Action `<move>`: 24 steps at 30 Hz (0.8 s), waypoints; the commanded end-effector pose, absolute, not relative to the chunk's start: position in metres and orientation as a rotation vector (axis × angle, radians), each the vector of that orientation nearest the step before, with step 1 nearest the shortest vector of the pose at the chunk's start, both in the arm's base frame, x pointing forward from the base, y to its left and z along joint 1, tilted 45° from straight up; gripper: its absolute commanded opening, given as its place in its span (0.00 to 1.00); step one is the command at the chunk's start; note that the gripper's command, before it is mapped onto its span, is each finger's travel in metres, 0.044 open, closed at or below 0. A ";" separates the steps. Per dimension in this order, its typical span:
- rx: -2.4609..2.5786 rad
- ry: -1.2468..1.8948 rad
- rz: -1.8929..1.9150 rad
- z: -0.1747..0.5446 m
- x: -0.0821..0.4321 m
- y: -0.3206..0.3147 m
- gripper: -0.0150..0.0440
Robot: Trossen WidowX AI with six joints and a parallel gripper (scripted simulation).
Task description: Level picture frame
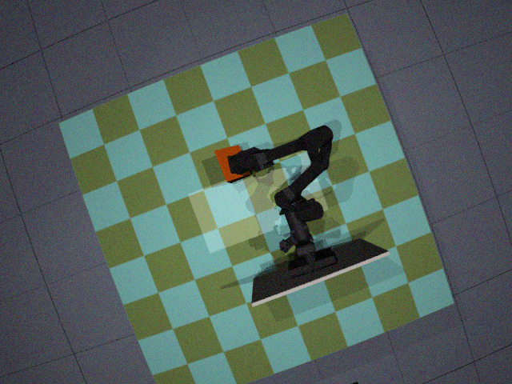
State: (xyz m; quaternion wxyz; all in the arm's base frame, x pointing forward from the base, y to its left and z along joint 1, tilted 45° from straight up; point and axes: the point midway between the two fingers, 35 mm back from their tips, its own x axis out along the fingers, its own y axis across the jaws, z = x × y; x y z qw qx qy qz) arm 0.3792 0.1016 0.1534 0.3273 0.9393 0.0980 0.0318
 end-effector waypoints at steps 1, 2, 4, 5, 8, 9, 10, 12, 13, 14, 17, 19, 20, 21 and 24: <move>2.460 0.243 0.087 0.154 0.379 0.101 0.25; 2.460 0.243 0.087 0.153 0.379 0.101 0.25; 2.460 0.252 0.085 0.153 0.379 0.102 0.25; 2.460 0.255 0.084 0.153 0.379 0.102 0.25; 2.460 0.255 0.084 0.153 0.379 0.102 0.25; 2.460 0.255 0.084 0.153 0.379 0.102 0.25; 2.460 0.255 0.084 0.153 0.379 0.102 0.25; 2.459 0.254 0.084 0.153 0.379 0.102 0.25; 2.457 0.253 0.084 0.153 0.379 0.102 0.25; 2.455 0.252 0.084 0.153 0.379 0.102 0.25; 2.455 0.252 0.084 0.153 0.379 0.102 0.25; 2.455 0.252 0.084 0.153 0.379 0.102 0.25; 2.446 0.251 0.085 0.153 0.379 0.102 0.25; 2.426 0.249 0.087 0.153 0.379 0.102 0.25; 2.414 0.248 0.088 0.153 0.379 0.102 0.25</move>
